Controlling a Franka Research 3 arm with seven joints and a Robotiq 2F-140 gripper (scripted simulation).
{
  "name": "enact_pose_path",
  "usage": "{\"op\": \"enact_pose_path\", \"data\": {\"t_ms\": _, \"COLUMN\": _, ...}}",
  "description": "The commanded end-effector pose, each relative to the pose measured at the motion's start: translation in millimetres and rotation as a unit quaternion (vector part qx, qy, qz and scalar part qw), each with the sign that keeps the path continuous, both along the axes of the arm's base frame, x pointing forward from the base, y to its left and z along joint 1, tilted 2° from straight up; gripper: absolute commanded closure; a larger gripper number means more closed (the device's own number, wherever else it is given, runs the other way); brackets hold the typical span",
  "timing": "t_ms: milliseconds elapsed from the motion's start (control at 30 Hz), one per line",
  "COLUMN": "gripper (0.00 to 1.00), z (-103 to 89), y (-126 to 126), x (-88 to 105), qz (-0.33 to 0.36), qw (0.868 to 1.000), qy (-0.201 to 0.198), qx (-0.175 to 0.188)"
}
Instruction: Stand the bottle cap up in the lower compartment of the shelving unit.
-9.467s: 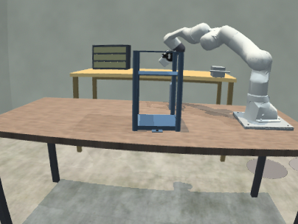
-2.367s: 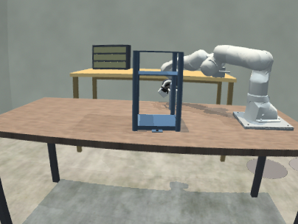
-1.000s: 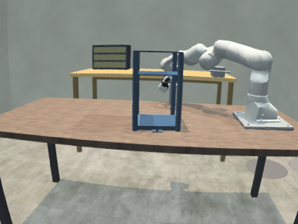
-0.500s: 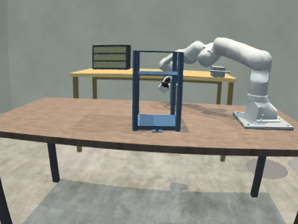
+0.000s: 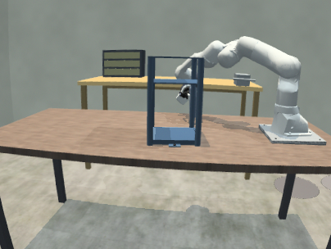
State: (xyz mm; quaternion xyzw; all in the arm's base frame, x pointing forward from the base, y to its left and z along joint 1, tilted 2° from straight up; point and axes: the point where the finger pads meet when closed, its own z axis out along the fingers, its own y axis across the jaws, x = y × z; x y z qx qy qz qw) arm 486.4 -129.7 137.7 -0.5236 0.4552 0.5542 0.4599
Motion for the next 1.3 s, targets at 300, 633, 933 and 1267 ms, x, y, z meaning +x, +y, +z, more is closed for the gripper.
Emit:
{"op": "enact_pose_path", "data": {"t_ms": 300, "gripper": 1.0, "z": -1.4, "y": 33.7, "x": -5.6, "qz": -0.004, "qw": 1.0, "qy": -0.022, "qx": -0.004}}
{"op": "enact_pose_path", "data": {"t_ms": 633, "gripper": 1.0, "z": -0.9, "y": 52.7, "x": -8.6, "qz": -0.004, "qw": 1.0, "qy": -0.022, "qx": -0.004}}
{"op": "enact_pose_path", "data": {"t_ms": 933, "gripper": 1.0, "z": -0.7, "y": 61.5, "x": -10.0, "qz": -0.004, "qw": 1.0, "qy": -0.022, "qx": -0.004}}
{"op": "enact_pose_path", "data": {"t_ms": 1267, "gripper": 1.0, "z": -0.7, "y": 62.1, "x": -10.0, "qz": -0.004, "qw": 1.0, "qy": -0.022, "qx": -0.004}}
